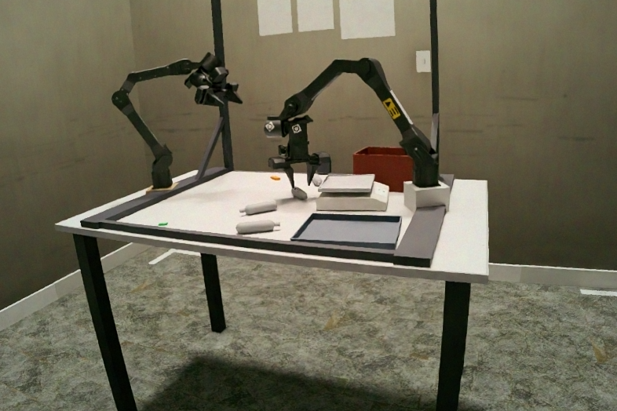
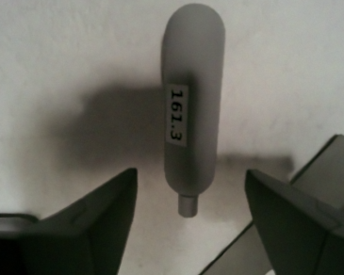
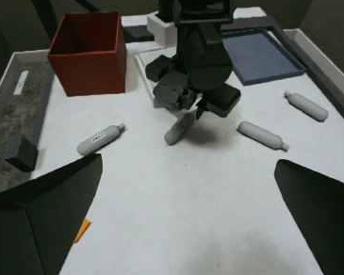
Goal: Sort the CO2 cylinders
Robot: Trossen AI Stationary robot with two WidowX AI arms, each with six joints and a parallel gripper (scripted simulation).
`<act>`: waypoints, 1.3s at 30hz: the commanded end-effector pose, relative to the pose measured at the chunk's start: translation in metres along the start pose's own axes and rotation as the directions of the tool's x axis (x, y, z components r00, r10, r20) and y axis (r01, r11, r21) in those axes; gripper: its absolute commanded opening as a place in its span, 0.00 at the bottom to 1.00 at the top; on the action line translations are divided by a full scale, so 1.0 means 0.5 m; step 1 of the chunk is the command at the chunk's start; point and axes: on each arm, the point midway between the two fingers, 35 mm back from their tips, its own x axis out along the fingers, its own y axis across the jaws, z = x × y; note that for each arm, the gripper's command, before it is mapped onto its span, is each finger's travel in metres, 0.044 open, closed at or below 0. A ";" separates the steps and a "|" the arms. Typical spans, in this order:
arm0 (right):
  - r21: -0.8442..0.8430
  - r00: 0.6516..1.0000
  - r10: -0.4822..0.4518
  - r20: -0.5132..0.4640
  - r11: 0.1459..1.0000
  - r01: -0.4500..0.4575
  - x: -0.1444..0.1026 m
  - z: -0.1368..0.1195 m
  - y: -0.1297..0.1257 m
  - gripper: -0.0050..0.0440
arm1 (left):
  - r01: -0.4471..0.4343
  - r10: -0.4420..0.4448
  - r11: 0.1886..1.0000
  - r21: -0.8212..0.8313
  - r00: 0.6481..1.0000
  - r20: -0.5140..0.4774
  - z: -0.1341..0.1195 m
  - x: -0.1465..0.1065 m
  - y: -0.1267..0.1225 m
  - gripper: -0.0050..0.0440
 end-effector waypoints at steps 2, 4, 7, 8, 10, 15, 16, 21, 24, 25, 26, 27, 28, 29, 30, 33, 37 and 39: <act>0.003 1.000 -0.006 -0.004 1.000 0.006 -0.009 0.007 -0.003 1.00 | 0.004 -0.004 1.000 0.000 1.000 -0.001 -0.003 0.017 -0.001 0.60; 0.005 1.000 -0.005 -0.004 1.000 0.005 -0.010 0.008 -0.004 1.00 | 0.004 -0.004 1.000 0.000 1.000 -0.001 -0.003 0.023 -0.001 0.60; -0.001 1.000 -0.007 -0.007 1.000 0.007 -0.009 0.004 -0.005 1.00 | 0.004 -0.004 1.000 0.000 1.000 -0.001 -0.003 0.029 -0.001 0.60; -0.001 1.000 -0.007 -0.007 1.000 0.007 -0.009 0.004 -0.005 1.00 | 0.004 -0.004 1.000 0.000 1.000 -0.001 -0.003 0.029 -0.001 0.60; -0.003 1.000 -0.007 -0.007 1.000 0.007 -0.009 0.004 -0.005 1.00 | 0.004 -0.004 1.000 0.000 1.000 -0.001 -0.003 0.035 -0.001 0.60; -0.003 1.000 -0.007 -0.008 1.000 0.007 -0.008 0.002 -0.006 1.00 | 0.004 -0.004 1.000 0.000 1.000 -0.001 -0.003 0.049 -0.001 0.60; -0.003 1.000 -0.007 -0.008 1.000 0.007 -0.008 0.002 -0.006 1.00 | 0.004 -0.004 1.000 0.000 1.000 -0.001 -0.003 0.052 -0.001 0.60; -0.003 1.000 -0.007 -0.008 1.000 0.007 -0.008 0.002 -0.006 1.00 | 0.001 -0.001 1.000 0.000 1.000 0.002 -0.001 0.056 0.001 0.60; -0.003 1.000 -0.007 -0.008 1.000 0.007 -0.008 0.002 -0.006 1.00 | -0.002 0.002 1.000 0.000 1.000 0.005 0.001 0.055 0.003 0.60; -0.003 1.000 -0.007 -0.008 1.000 0.007 -0.008 0.002 -0.006 1.00 | -0.002 0.002 1.000 0.000 1.000 0.005 0.001 0.055 0.003 0.60; -0.003 1.000 -0.007 -0.008 1.000 0.007 -0.008 0.002 -0.006 1.00 | -0.014 0.014 1.000 0.000 1.000 0.015 0.005 0.042 0.006 0.60; -0.003 1.000 -0.007 -0.008 1.000 0.007 -0.008 0.002 -0.006 1.00 | -0.014 0.014 1.000 0.000 1.000 0.015 0.005 0.042 0.006 0.60; -0.003 1.000 -0.007 -0.008 1.000 0.007 -0.008 0.002 -0.006 1.00 | -0.014 0.014 1.000 0.000 1.000 0.015 0.005 0.042 0.006 0.60; -0.003 1.000 -0.007 -0.008 1.000 0.007 -0.008 0.002 -0.006 1.00 | -0.014 0.014 1.000 0.000 1.000 0.015 0.005 0.042 0.006 0.60; -0.003 1.000 -0.007 -0.008 1.000 0.007 -0.008 0.002 -0.006 1.00 | -0.014 0.014 1.000 0.000 1.000 0.015 0.005 0.042 0.006 0.60; -0.003 1.000 -0.007 -0.008 1.000 0.007 -0.008 0.002 -0.006 1.00 | 0.003 -0.003 1.000 0.000 1.000 -0.002 -0.003 0.060 -0.001 0.60; -0.003 1.000 -0.007 -0.008 1.000 0.007 -0.008 0.002 -0.006 1.00 | -0.014 0.014 1.000 0.000 1.000 0.015 0.005 0.044 0.005 0.60; -0.003 1.000 -0.007 -0.008 1.000 0.007 -0.008 0.002 -0.006 1.00 | -0.014 0.014 1.000 0.000 1.000 0.015 0.005 0.044 0.005 0.60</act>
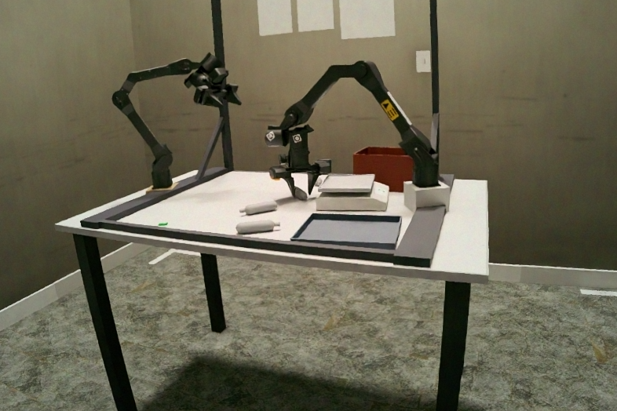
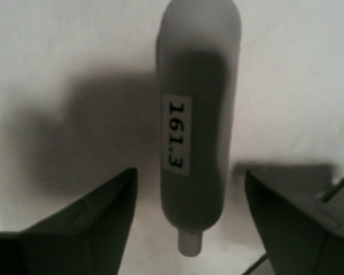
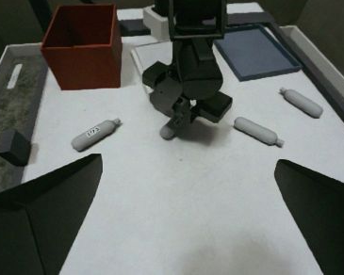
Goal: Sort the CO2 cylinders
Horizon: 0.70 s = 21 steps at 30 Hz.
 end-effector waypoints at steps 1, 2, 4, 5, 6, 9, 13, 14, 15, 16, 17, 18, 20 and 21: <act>0.011 1.000 0.007 0.010 1.000 -0.008 -0.007 0.009 -0.001 1.00 | -0.008 0.008 1.000 -0.001 1.000 0.009 0.005 -0.007 0.007 0.55; 0.011 1.000 0.007 0.010 1.000 -0.008 -0.007 0.009 -0.001 1.00 | -0.008 0.008 1.000 -0.001 1.000 0.009 0.005 -0.007 0.007 0.55; 0.011 1.000 0.007 0.010 1.000 -0.008 -0.007 0.009 -0.001 1.00 | -0.011 0.011 1.000 -0.001 1.000 0.013 0.009 -0.012 0.010 0.52; 0.011 1.000 0.007 0.010 1.000 -0.008 -0.007 0.009 -0.001 1.00 | -0.011 0.011 1.000 -0.001 1.000 0.013 0.009 -0.012 0.010 0.52; 0.011 1.000 0.007 0.010 1.000 -0.008 -0.007 0.009 -0.001 1.00 | -0.011 0.011 1.000 -0.001 1.000 0.013 0.009 -0.012 0.010 0.48; 0.011 1.000 0.007 0.010 1.000 -0.008 -0.007 0.009 -0.001 1.00 | -0.014 0.014 1.000 -0.001 1.000 0.015 0.010 -0.014 0.010 0.44; 0.011 1.000 0.007 0.010 1.000 -0.008 -0.007 0.009 -0.001 1.00 | -0.016 0.016 1.000 0.000 1.000 0.018 0.008 -0.019 0.008 0.40; 0.011 1.000 0.007 0.010 1.000 -0.008 -0.007 0.009 -0.001 1.00 | -0.016 0.016 1.000 0.000 1.000 0.018 0.008 -0.019 0.008 0.40; 0.011 1.000 0.007 0.010 1.000 -0.008 -0.007 0.009 -0.001 1.00 | -0.016 0.016 1.000 0.000 1.000 0.018 0.008 -0.019 0.008 0.36; 0.011 1.000 0.007 0.010 1.000 -0.008 -0.007 0.009 -0.001 1.00 | -0.016 0.016 1.000 0.000 1.000 0.018 0.008 -0.019 0.008 0.36; 0.011 1.000 0.007 0.010 1.000 -0.008 -0.007 0.009 -0.001 1.00 | -0.016 0.016 1.000 0.000 1.000 0.018 0.008 -0.019 0.008 0.36; 0.011 1.000 0.007 0.010 1.000 -0.008 -0.007 0.009 -0.001 1.00 | -0.016 0.016 1.000 0.000 1.000 0.018 0.008 -0.019 0.008 0.34; 0.011 1.000 0.007 0.010 1.000 -0.008 -0.007 0.009 -0.001 1.00 | -0.016 0.016 1.000 0.000 1.000 0.018 0.008 -0.019 0.008 0.34; 0.011 1.000 0.007 0.010 1.000 -0.008 -0.007 0.009 -0.001 1.00 | -0.016 0.016 1.000 0.000 1.000 0.018 0.008 -0.019 0.008 0.33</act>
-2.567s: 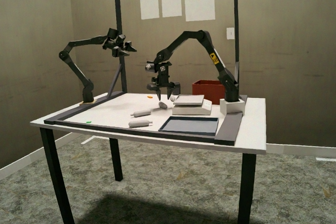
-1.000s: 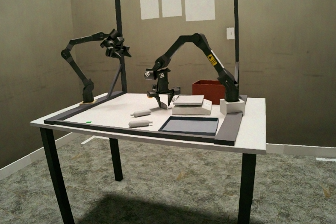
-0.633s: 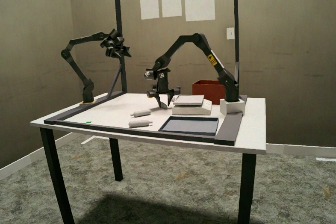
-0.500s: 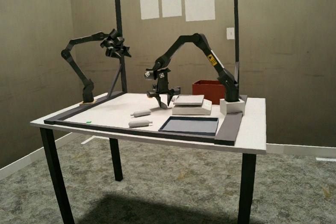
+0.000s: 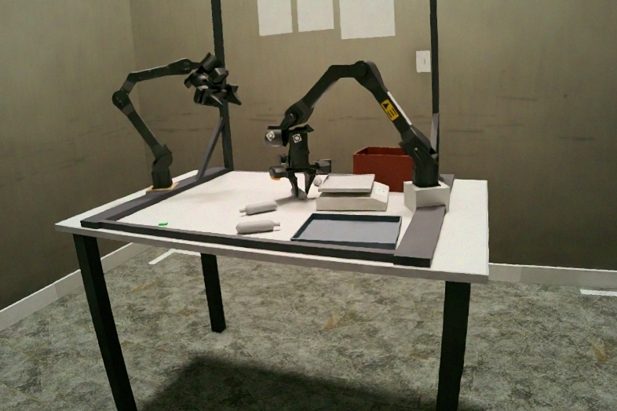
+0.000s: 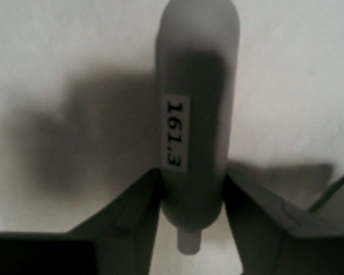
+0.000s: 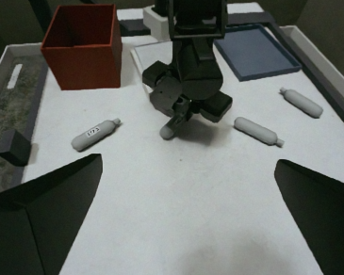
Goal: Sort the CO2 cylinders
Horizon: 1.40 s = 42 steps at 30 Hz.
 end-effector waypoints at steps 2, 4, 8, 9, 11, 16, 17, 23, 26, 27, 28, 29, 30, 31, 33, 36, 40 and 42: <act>0.011 1.000 0.007 0.010 1.000 -0.008 -0.007 0.009 -0.001 1.00 | -0.018 0.018 1.000 -0.001 1.000 0.020 0.008 -0.017 0.008 0.30; 0.011 1.000 0.007 0.010 1.000 -0.008 -0.007 0.009 -0.001 1.00 | -0.035 0.035 0.999 -0.001 0.999 0.037 0.014 -0.041 0.014 0.20; 0.011 1.000 0.007 0.010 1.000 -0.008 -0.007 0.009 -0.001 1.00 | -0.035 0.035 0.999 -0.001 0.999 0.037 0.013 -0.090 0.013 0.10; 0.011 1.000 0.007 0.010 1.000 -0.008 -0.007 0.009 -0.001 1.00 | -0.035 0.035 0.999 -0.001 0.999 0.037 0.012 -0.105 0.012 0.10; 0.011 1.000 0.007 0.010 1.000 -0.008 -0.007 0.009 -0.001 1.00 | -0.035 0.035 0.999 -0.001 0.999 0.037 0.011 -0.131 0.011 0.10; 0.011 1.000 0.007 0.010 1.000 -0.008 -0.007 0.009 -0.001 1.00 | -0.025 0.025 1.000 -0.001 0.999 0.026 0.010 -0.128 0.011 0.10; 0.011 1.000 0.007 0.010 1.000 -0.008 -0.007 0.009 -0.001 1.00 | -0.025 0.025 1.000 -0.001 0.999 0.026 0.011 -0.128 0.013 0.10; 0.011 1.000 0.007 0.010 1.000 -0.008 -0.007 0.009 -0.001 1.00 | -0.014 0.014 1.000 0.001 1.000 0.016 0.021 -0.117 0.033 0.06; 0.011 1.000 0.007 0.010 1.000 -0.008 -0.007 0.009 -0.001 1.00 | -0.014 0.014 1.000 -0.015 1.000 0.017 0.024 -0.117 0.034 0.02; 0.011 1.000 0.007 0.010 1.000 -0.008 -0.007 0.009 -0.001 1.00 | -0.019 0.019 0.999 -0.026 1.000 0.023 0.023 -0.124 0.030 0.00; 0.011 1.000 0.007 0.010 1.000 -0.008 -0.007 0.009 -0.001 1.00 | -0.019 0.020 0.999 -0.039 1.000 0.024 0.024 -0.125 0.029 0.00; 0.011 1.000 0.007 0.010 1.000 -0.008 -0.007 0.009 -0.001 1.00 | -0.020 0.022 0.998 -0.064 0.999 0.026 0.026 -0.126 0.027 0.00; 0.011 1.000 0.007 0.010 1.000 -0.008 -0.007 0.009 -0.001 1.00 | -0.021 0.023 0.995 -0.094 0.999 0.028 0.027 -0.127 0.025 0.00; 0.011 1.000 0.007 0.010 1.000 -0.008 -0.007 0.009 -0.001 1.00 | -0.031 0.037 0.990 -0.136 0.998 0.043 0.030 -0.139 0.026 0.00; 0.011 1.000 0.007 0.010 1.000 -0.008 -0.007 0.009 -0.001 1.00 | -0.031 0.037 0.990 -0.136 0.998 0.043 0.030 -0.139 0.026 0.00; 0.011 1.000 0.007 0.010 1.000 -0.008 -0.007 0.009 -0.001 1.00 | -0.025 0.042 0.950 -0.310 0.998 0.047 0.029 -0.141 0.016 0.00; 0.011 1.000 0.007 0.010 1.000 -0.008 -0.007 0.009 -0.001 1.00 | -0.023 0.053 0.882 -0.471 0.997 0.051 0.028 -0.144 0.010 0.00; 0.011 1.000 0.007 0.010 1.000 -0.008 -0.007 0.009 -0.001 1.00 | -0.018 0.053 0.839 -0.543 0.997 0.049 0.025 -0.144 0.008 0.00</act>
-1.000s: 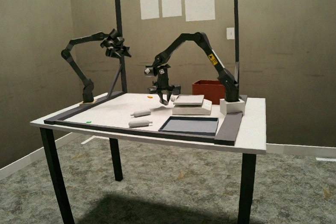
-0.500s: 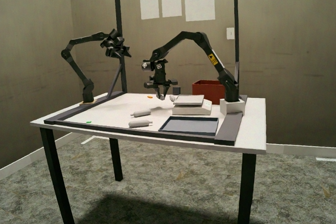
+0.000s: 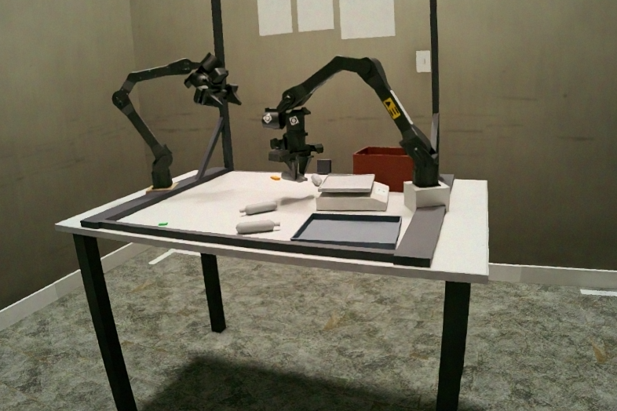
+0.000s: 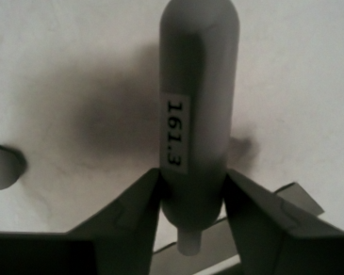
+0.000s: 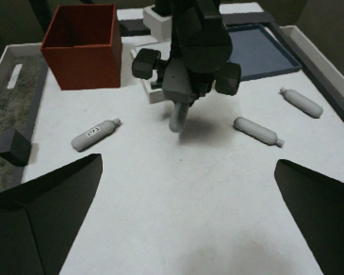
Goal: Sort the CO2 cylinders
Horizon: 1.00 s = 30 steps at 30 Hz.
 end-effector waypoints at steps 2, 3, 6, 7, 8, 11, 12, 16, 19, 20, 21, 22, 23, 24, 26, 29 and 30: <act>0.011 1.000 0.007 0.010 1.000 -0.008 -0.007 0.009 -0.001 1.00 | -0.019 0.032 0.968 -0.251 0.998 0.047 -0.001 -0.036 0.000 0.00; 0.011 1.000 0.007 0.010 1.000 -0.008 -0.007 0.009 -0.001 1.00 | -0.018 0.032 0.956 -0.292 0.999 0.044 -0.004 -0.035 0.001 0.00; 0.011 1.000 0.007 0.010 1.000 -0.008 -0.007 0.009 -0.001 1.00 | -0.016 0.033 0.914 -0.405 0.999 0.035 -0.012 -0.033 0.003 0.00; 0.011 1.000 0.007 0.010 1.000 -0.008 -0.007 0.009 -0.001 1.00 | -0.016 0.033 0.914 -0.405 0.999 0.035 -0.012 -0.033 0.003 0.00; 0.011 1.000 0.007 0.010 1.000 -0.008 -0.007 0.009 -0.001 1.00 | -0.016 0.033 0.914 -0.405 0.999 0.035 -0.012 -0.033 0.003 0.00; 0.011 1.000 0.007 0.010 1.000 -0.008 -0.007 0.009 -0.001 1.00 | -0.016 0.033 0.879 -0.476 0.999 0.027 -0.018 -0.031 0.004 0.00; 0.011 1.000 0.007 0.010 1.000 -0.008 -0.007 0.009 -0.001 1.00 | -0.016 0.033 0.874 -0.486 0.999 0.026 -0.019 -0.030 0.004 0.00; 0.011 1.000 0.014 0.003 1.000 -0.014 0.001 0.019 0.005 1.00 | -0.014 0.036 0.868 -0.496 0.999 0.035 -0.013 -0.036 0.005 0.00; 0.006 1.000 0.023 -0.018 1.000 -0.023 0.025 0.033 0.011 1.00 | -0.011 0.038 0.868 -0.496 0.998 0.044 -0.008 -0.059 0.007 0.00; 0.004 0.999 0.029 -0.026 1.000 -0.028 0.037 0.040 0.013 1.00 | -0.011 0.038 0.868 -0.496 0.998 0.044 -0.009 -0.069 0.006 0.00; 0.001 0.999 0.035 -0.034 0.999 -0.035 0.050 0.047 0.014 1.00 | -0.011 0.038 0.868 -0.496 0.998 0.044 -0.009 -0.083 0.006 0.00; -0.002 0.998 0.043 -0.042 0.999 -0.043 0.065 0.057 0.016 1.00 | -0.011 0.038 0.868 -0.496 0.998 0.044 -0.009 -0.100 0.006 0.00; -0.006 0.997 0.052 -0.049 0.999 -0.053 0.084 0.069 0.016 1.00 | -0.011 0.037 0.868 -0.496 0.998 0.044 -0.011 -0.118 0.005 0.00; -0.006 0.997 0.052 -0.049 0.999 -0.053 0.084 0.069 0.016 1.00 | -0.011 0.037 0.868 -0.496 0.998 0.044 -0.011 -0.118 0.005 0.00; -0.010 0.996 0.063 -0.055 0.998 -0.064 0.104 0.082 0.015 1.00 | -0.011 0.037 0.869 -0.495 0.998 0.044 -0.018 -0.132 0.002 0.00; -0.025 0.994 0.096 -0.058 0.995 -0.097 0.162 0.121 0.003 1.00 | -0.014 0.029 0.870 -0.493 0.999 0.022 -0.064 -0.142 -0.018 0.00; -0.031 0.993 0.106 -0.056 0.994 -0.107 0.180 0.133 -0.003 1.00 | -0.014 0.029 0.870 -0.492 0.999 0.024 -0.078 -0.146 -0.025 0.00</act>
